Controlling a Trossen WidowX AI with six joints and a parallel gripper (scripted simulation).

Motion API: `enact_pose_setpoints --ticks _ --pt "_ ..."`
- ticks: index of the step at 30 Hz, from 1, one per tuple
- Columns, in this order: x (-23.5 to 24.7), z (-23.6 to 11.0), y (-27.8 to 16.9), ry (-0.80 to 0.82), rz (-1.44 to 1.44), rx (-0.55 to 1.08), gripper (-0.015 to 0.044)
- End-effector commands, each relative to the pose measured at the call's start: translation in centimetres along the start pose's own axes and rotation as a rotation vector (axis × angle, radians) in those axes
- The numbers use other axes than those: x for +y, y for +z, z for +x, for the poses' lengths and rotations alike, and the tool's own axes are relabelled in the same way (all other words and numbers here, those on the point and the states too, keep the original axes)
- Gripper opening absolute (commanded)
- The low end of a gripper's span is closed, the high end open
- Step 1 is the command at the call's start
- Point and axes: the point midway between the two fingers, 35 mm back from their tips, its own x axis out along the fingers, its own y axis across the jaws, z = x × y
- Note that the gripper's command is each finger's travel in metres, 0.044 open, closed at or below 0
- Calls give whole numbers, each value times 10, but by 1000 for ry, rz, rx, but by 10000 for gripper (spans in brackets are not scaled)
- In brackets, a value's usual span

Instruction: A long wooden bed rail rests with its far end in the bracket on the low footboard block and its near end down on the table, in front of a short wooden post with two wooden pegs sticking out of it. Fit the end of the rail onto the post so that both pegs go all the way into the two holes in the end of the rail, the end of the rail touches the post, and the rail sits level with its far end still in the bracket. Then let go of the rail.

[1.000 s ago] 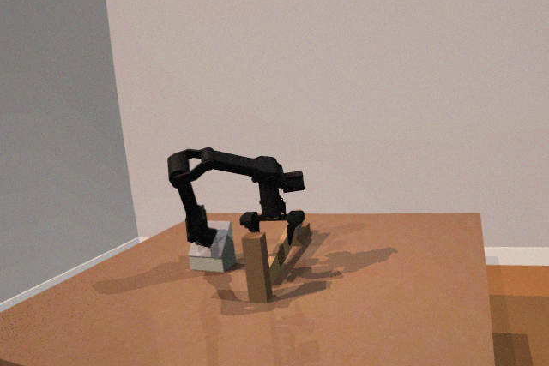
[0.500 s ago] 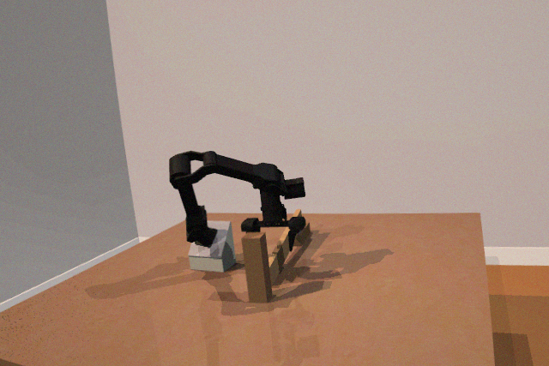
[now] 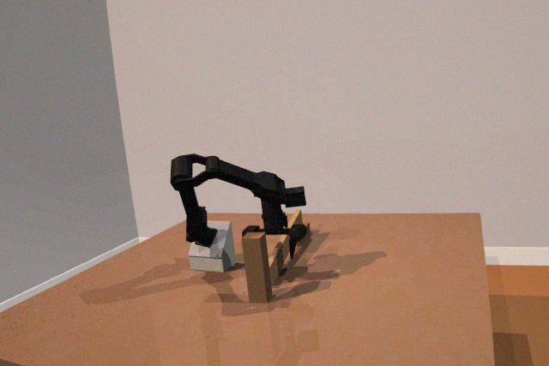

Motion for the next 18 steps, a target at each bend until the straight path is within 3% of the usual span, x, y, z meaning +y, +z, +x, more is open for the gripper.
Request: enact_pose_setpoints --ticks 1,15,18 --pt "1 7 -1 2 -5 5 440" --pt "3 26 -2 1 -7 10 440" --pt "3 26 -2 1 -7 10 361"
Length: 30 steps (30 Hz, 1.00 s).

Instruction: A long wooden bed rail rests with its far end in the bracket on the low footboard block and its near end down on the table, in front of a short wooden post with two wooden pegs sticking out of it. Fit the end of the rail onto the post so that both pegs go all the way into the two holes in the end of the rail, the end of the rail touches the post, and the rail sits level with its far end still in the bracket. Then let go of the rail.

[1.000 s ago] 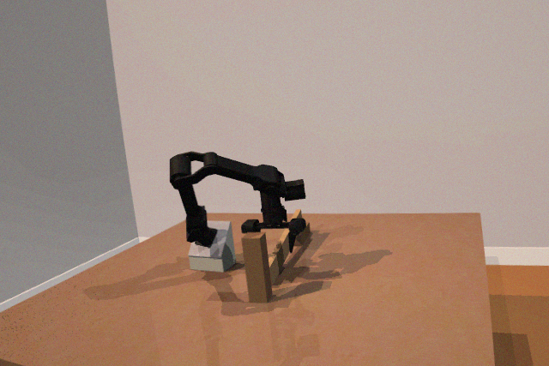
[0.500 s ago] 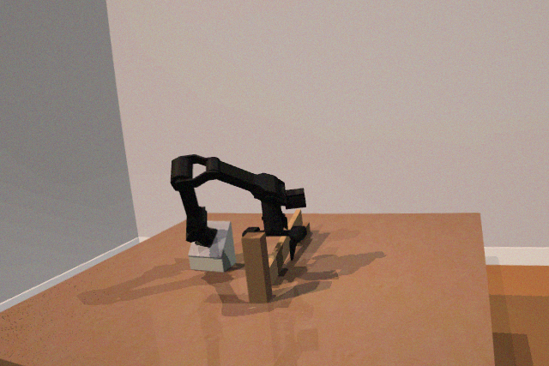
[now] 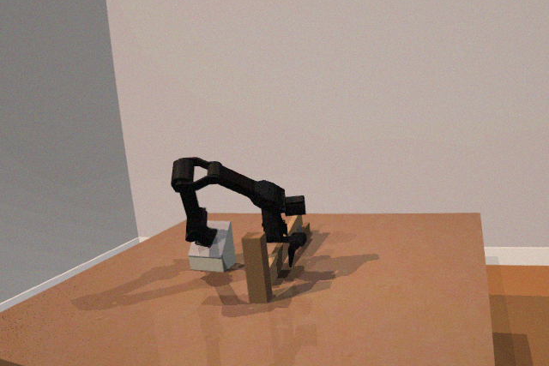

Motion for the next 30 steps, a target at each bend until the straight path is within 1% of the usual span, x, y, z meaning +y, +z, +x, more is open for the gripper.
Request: enact_pose_setpoints --ticks 1,11,18,19,30 --pt "0 1 -1 0 -5 4 335" --pt "0 1 -1 0 -5 4 72" --pt "0 1 -1 0 -5 4 26" --pt "0 1 -1 0 -5 4 0" --pt "0 1 -1 0 -5 4 0"
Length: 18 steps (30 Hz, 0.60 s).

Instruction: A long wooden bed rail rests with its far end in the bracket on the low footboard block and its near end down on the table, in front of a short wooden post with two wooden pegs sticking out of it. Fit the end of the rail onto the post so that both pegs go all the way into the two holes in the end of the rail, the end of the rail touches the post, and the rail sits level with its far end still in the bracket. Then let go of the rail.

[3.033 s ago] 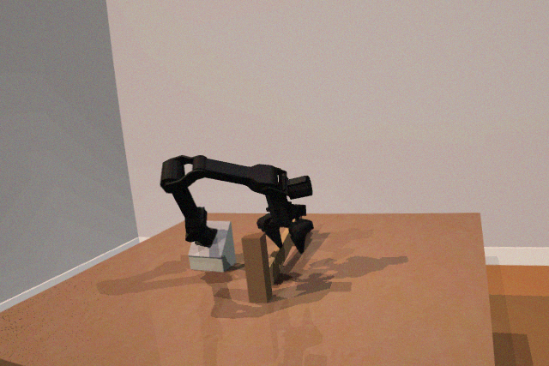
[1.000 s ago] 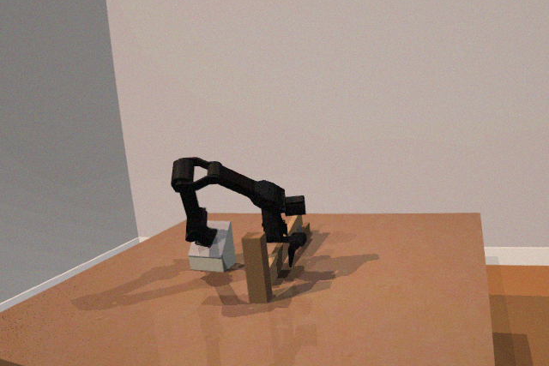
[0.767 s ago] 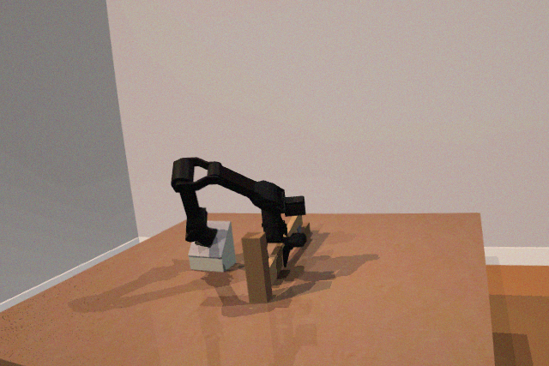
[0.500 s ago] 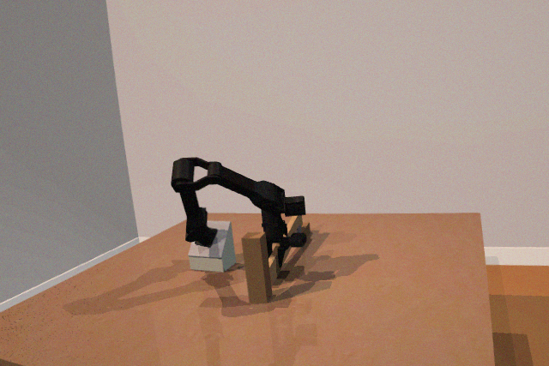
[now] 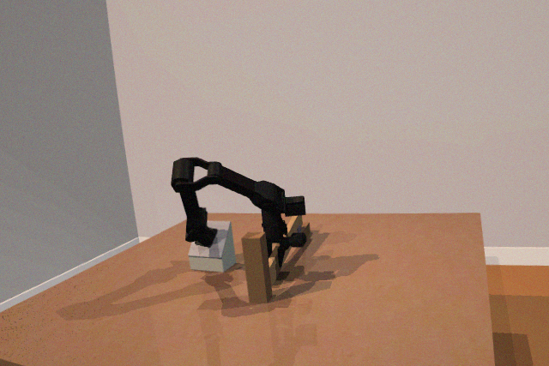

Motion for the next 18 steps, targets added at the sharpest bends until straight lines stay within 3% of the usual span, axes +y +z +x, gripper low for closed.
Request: enact_pose_setpoints --ticks 1,18 --pt "0 0 0 0 -2 3 0" --pt "-1 -9 0 -1 -2 3 0"
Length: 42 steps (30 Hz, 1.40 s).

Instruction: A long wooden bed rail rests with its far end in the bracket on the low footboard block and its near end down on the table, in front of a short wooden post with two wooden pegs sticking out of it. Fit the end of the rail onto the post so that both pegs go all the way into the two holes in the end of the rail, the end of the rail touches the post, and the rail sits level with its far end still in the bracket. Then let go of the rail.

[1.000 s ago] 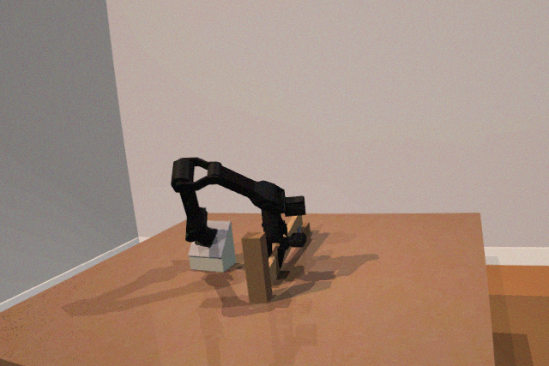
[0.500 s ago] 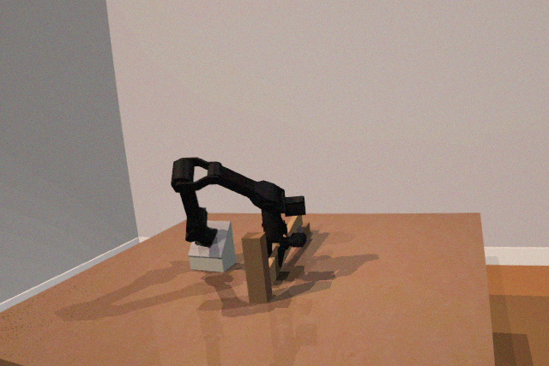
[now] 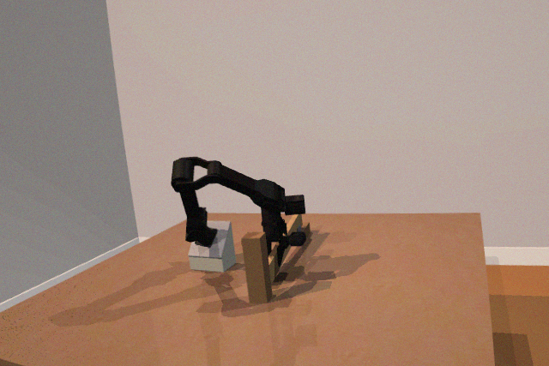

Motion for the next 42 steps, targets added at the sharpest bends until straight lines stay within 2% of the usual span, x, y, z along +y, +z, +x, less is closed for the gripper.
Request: enact_pose_setpoints --ticks 1,42 --pt "-2 -5 2 -8 -3 -8 0" --pt "-4 -25 2 -8 -3 -9 0"
